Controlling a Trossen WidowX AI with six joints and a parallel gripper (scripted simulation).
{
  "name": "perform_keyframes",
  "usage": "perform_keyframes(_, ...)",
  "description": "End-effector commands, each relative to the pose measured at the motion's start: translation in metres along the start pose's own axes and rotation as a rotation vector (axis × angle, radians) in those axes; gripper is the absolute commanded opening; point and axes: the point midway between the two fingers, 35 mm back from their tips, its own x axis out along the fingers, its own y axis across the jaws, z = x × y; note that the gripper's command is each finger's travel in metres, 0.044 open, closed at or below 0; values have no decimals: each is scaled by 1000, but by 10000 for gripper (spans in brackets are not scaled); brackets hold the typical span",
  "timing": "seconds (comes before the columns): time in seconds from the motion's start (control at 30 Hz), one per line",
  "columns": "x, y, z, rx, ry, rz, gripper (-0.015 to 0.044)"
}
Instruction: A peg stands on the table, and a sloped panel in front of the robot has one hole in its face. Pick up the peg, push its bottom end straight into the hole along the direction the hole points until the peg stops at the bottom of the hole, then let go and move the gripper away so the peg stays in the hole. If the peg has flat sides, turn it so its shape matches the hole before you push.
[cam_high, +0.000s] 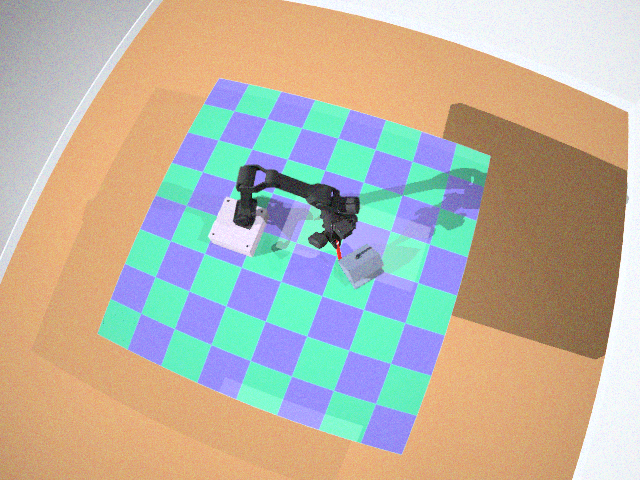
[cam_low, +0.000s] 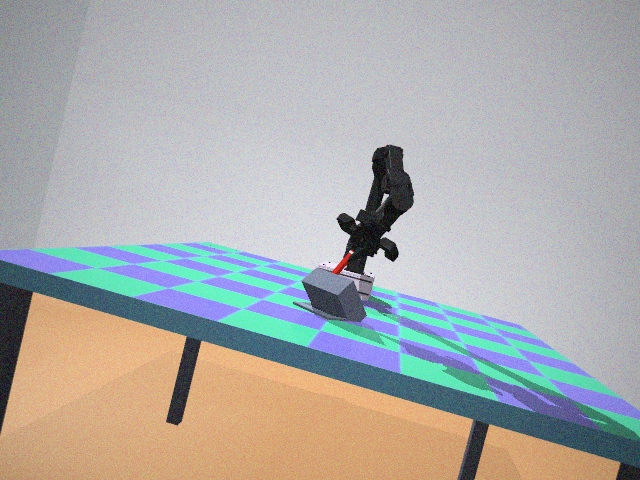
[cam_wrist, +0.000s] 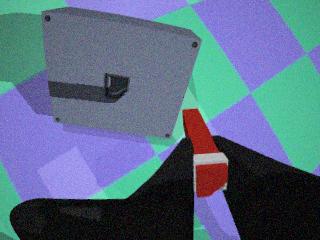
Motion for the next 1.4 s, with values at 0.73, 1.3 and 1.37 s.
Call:
perform_keyframes(0.73, -18, 27, -8, 134, -125, 15, 0)
perform_keyframes(1.3, -31, 44, -14, 230, -205, 48, 0)
perform_keyframes(1.37, -32, 45, -15, 236, -210, 51, 0)
